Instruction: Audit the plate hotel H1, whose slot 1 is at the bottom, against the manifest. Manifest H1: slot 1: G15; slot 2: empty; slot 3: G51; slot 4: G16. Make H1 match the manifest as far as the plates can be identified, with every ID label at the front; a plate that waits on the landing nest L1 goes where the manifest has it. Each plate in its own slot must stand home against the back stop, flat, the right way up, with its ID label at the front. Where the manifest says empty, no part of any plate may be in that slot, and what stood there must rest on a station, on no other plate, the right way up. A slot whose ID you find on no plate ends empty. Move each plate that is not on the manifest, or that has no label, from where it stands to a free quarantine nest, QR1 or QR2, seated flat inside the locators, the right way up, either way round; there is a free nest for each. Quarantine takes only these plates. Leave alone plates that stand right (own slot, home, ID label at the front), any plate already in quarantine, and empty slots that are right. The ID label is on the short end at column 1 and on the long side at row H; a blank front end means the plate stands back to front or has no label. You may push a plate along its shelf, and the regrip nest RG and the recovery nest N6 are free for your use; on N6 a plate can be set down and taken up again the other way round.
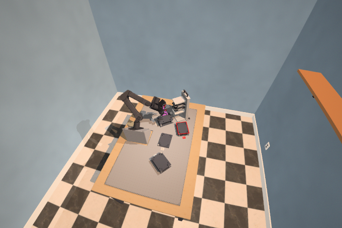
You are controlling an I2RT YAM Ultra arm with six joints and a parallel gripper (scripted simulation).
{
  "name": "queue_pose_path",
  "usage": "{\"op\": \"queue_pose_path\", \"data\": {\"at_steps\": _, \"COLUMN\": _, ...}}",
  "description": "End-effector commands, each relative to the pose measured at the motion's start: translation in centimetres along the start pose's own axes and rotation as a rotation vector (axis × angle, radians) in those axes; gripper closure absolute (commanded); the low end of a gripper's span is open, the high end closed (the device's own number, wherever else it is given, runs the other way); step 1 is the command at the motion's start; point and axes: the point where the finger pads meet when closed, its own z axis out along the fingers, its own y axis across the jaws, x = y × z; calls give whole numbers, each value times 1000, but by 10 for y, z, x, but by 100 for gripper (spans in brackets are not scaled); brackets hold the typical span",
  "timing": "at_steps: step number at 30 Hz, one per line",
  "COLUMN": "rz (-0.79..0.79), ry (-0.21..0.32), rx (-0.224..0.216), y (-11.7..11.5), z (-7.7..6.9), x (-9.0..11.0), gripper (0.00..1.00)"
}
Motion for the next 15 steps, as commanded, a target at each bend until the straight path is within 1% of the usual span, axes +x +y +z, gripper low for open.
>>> {"op": "queue_pose_path", "data": {"at_steps": 1, "rz": -13, "ry": -26, "rx": 1, "y": 3, "z": 5, "x": -16, "gripper": 0}}
{"op": "queue_pose_path", "data": {"at_steps": 13, "rz": -13, "ry": -27, "rx": 1, "y": 3, "z": 16, "x": -28, "gripper": 0}}
{"op": "queue_pose_path", "data": {"at_steps": 15, "rz": -13, "ry": -27, "rx": 1, "y": 3, "z": 16, "x": -28, "gripper": 0}}
